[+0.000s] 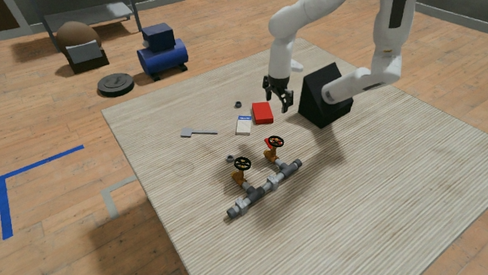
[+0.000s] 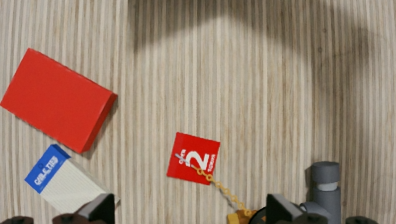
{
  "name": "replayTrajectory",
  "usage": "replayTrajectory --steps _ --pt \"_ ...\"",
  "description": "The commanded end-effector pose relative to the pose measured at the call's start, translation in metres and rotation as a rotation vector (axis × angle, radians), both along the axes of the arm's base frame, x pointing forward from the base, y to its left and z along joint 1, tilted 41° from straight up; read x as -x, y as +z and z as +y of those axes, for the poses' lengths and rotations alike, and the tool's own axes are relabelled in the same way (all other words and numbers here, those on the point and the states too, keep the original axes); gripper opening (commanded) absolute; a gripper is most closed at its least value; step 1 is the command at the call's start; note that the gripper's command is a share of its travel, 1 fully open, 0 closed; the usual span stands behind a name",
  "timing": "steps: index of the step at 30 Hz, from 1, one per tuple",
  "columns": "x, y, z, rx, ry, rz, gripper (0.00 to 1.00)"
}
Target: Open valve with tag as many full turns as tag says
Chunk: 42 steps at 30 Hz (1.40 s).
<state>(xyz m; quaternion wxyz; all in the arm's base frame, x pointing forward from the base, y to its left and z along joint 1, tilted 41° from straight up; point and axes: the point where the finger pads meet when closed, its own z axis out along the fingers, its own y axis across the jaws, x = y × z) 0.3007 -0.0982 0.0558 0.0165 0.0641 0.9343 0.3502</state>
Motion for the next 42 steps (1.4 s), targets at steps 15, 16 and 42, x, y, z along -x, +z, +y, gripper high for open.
replayTrajectory --steps 15,16,42 --pt "-0.0002 0.0002 -0.0007 0.001 -0.001 -0.001 1.00" --pt "-0.0002 0.0002 -0.0007 0.001 -0.001 -0.001 1.00" --pt "-0.0025 0.0012 0.0025 -0.011 -0.055 0.036 1.00"
